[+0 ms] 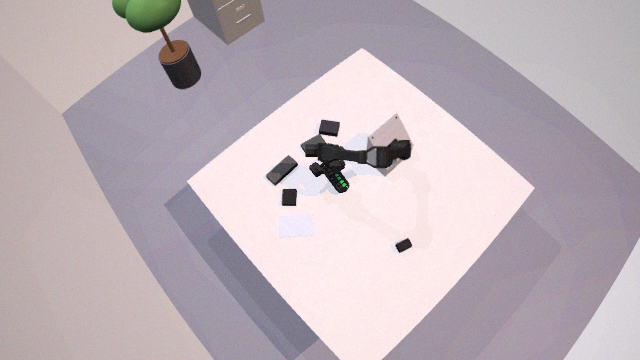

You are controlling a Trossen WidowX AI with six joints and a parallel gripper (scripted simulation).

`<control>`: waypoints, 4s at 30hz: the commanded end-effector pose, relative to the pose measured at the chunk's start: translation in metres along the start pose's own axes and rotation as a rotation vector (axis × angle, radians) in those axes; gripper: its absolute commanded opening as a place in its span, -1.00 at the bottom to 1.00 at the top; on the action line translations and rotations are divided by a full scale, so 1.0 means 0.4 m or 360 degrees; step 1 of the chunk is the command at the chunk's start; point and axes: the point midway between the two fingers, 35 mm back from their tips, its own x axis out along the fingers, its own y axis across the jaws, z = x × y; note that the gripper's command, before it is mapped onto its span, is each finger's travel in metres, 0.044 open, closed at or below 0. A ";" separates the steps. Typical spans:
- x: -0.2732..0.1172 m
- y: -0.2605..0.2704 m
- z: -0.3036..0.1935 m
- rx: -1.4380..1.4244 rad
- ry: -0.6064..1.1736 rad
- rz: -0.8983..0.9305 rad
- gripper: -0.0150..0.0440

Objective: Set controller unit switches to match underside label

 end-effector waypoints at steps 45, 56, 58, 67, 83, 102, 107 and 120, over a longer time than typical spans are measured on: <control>0.092 0.005 -0.027 0.0007 -0.0026 0.0014 0.65; 0.089 0.002 -0.030 -0.0005 -0.0010 0.0013 0.92; 0.089 0.002 -0.030 -0.0005 -0.0010 0.0013 1.00; 0.074 0.000 -0.011 -0.0005 -0.0010 0.0013 1.00; -0.013 0.001 0.119 -0.0004 -0.0013 0.0015 1.00; -0.138 -0.001 0.115 -0.0012 -0.0008 0.0014 0.91; -0.138 -0.001 0.115 -0.0012 -0.0008 0.0014 0.47; -0.138 -0.001 0.115 -0.0012 -0.0008 0.0014 -0.49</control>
